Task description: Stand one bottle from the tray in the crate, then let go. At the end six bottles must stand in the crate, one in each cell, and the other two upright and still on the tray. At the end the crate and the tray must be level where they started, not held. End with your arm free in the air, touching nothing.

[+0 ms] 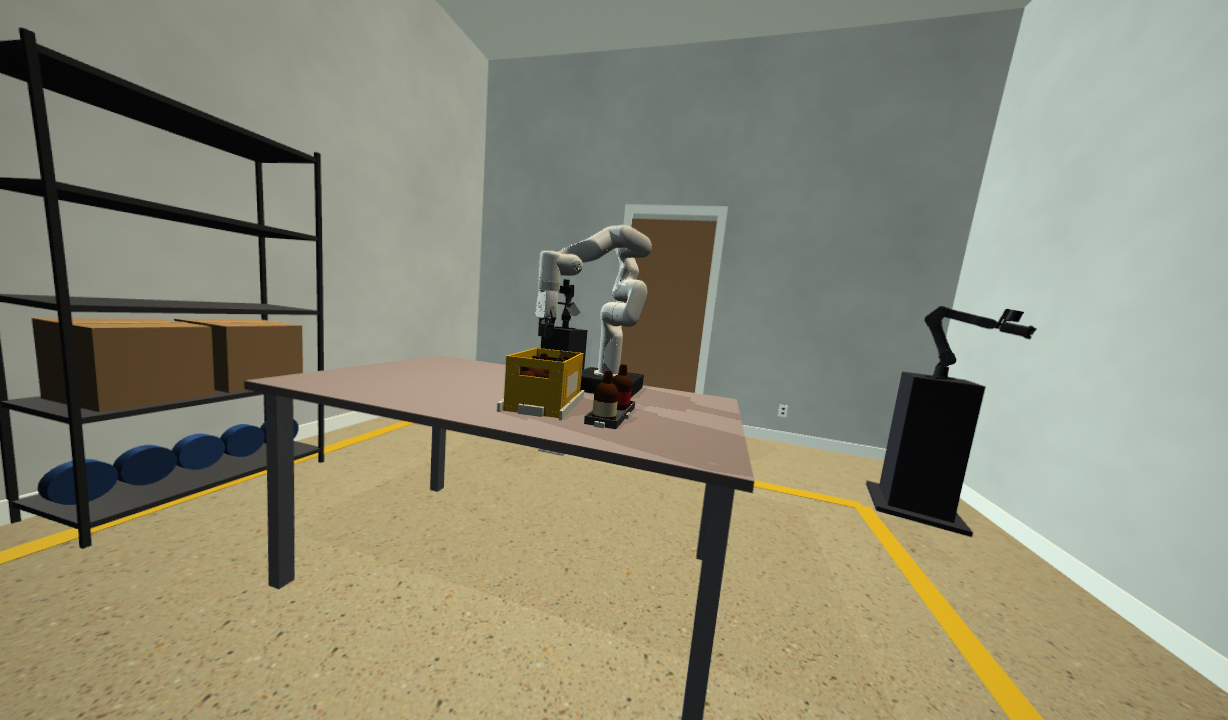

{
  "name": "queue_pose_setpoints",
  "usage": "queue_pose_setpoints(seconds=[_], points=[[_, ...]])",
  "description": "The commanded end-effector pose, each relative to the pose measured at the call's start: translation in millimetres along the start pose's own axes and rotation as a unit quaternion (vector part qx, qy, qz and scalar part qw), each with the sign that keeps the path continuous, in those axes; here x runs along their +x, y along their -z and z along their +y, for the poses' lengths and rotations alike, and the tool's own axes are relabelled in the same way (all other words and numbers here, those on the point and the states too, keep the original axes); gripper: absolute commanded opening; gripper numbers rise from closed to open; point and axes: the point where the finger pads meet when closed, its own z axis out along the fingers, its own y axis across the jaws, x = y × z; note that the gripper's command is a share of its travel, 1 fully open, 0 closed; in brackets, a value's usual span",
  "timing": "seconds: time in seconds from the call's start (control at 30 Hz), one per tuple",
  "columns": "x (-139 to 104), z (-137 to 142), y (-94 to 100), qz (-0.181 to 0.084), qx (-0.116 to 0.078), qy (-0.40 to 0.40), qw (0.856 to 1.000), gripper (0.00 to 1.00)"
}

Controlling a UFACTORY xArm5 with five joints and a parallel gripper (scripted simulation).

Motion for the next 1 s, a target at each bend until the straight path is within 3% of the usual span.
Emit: queue_pose_setpoints(seconds=[0.0,0.17,0.2,0.97], points=[[-0.9,0.3,2.5,-0.002,0.0,0.0,1.0,0.65],[-0.9,0.3,2.7,-0.002,0.0,0.0,1.0,0.65],[-0.9,0.3,2.7,-0.002,0.0,0.0,1.0,0.0],[-0.9,0.3,2.7,-0.002,0.0,0.0,1.0,0.0]])
